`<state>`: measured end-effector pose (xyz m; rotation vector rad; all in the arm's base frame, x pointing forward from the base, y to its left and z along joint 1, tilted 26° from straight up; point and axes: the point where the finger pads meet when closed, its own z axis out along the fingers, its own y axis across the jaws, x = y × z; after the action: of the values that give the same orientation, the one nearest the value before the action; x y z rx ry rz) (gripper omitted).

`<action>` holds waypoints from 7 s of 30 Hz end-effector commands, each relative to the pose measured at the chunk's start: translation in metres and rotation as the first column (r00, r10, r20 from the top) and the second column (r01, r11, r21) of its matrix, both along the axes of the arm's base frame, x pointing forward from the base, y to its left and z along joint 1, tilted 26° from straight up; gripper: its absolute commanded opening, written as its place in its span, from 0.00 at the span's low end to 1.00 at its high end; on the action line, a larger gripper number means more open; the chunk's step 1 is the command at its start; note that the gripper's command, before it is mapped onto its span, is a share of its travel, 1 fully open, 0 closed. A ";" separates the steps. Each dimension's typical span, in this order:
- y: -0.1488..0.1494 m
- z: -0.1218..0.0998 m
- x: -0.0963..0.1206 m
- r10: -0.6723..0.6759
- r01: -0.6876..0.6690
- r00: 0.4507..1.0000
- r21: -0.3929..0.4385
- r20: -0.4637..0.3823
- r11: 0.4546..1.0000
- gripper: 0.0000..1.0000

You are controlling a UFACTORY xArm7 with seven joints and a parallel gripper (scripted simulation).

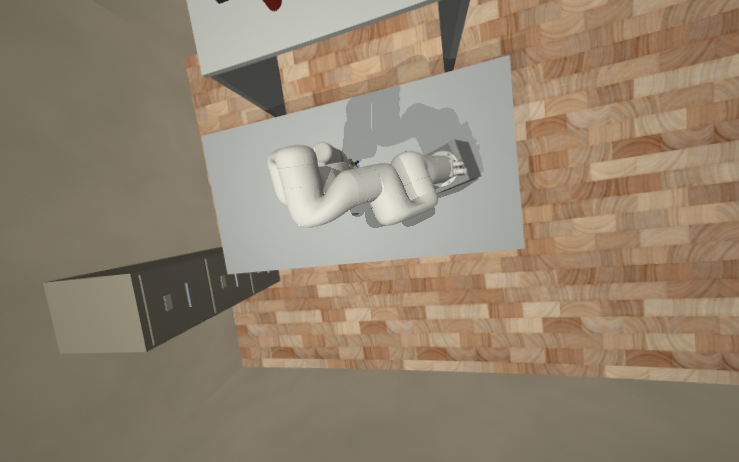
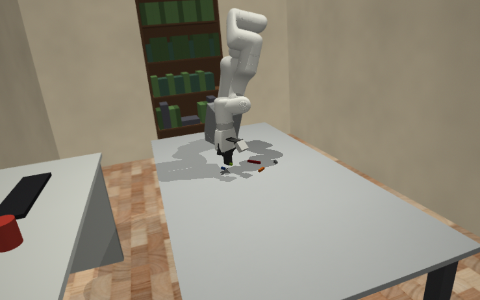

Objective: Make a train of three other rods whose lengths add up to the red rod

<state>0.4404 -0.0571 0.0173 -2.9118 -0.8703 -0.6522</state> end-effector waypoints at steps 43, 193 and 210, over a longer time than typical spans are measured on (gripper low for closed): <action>0.001 -0.018 0.010 -0.002 0.002 1.000 0.001 0.023 1.000 0.04; -0.009 0.050 -0.020 -0.002 0.002 1.000 0.001 0.023 1.000 0.24; -0.010 0.053 -0.021 -0.002 0.002 1.000 0.001 0.023 1.000 1.00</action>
<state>0.4187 -0.0662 0.0688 -2.9092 -0.8704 -0.6860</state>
